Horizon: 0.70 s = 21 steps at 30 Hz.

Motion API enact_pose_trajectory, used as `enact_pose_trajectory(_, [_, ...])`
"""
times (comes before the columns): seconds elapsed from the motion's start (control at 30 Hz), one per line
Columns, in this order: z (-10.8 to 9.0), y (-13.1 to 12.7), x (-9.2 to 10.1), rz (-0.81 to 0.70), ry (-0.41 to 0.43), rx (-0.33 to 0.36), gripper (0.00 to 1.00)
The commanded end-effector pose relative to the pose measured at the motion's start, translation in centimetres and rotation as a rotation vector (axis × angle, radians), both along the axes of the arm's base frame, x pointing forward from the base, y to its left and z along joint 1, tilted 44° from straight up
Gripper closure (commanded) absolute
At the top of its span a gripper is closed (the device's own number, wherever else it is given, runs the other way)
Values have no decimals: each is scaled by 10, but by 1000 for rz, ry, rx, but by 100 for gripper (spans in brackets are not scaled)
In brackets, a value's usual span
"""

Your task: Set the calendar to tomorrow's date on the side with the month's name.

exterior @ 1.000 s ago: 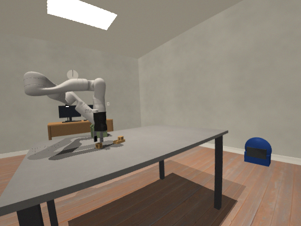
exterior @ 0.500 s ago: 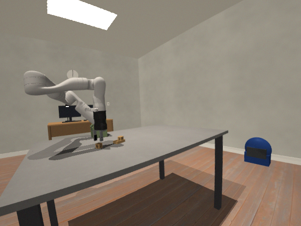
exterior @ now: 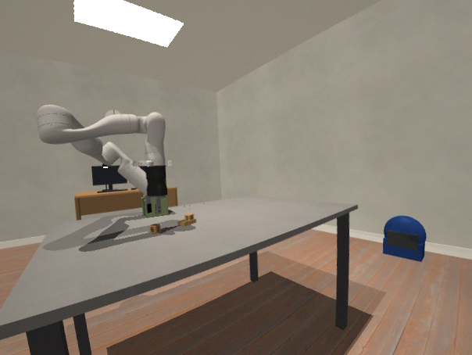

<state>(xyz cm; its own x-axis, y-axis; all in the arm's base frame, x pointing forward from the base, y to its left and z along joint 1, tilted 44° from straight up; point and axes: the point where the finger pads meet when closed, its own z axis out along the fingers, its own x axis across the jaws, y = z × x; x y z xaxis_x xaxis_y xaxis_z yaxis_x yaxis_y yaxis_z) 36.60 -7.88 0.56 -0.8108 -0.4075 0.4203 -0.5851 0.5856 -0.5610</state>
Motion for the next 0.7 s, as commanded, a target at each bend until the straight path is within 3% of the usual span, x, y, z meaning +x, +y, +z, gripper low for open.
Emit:
enact_pose_trajectory(0.0, [2, 2, 2, 4, -4, 0, 13])
enact_pose_trajectory(0.23, [1, 2, 1, 9, -9, -14, 13])
enact_pose_trajectory(0.67, [-1, 2, -1, 85, -83, -170, 13])
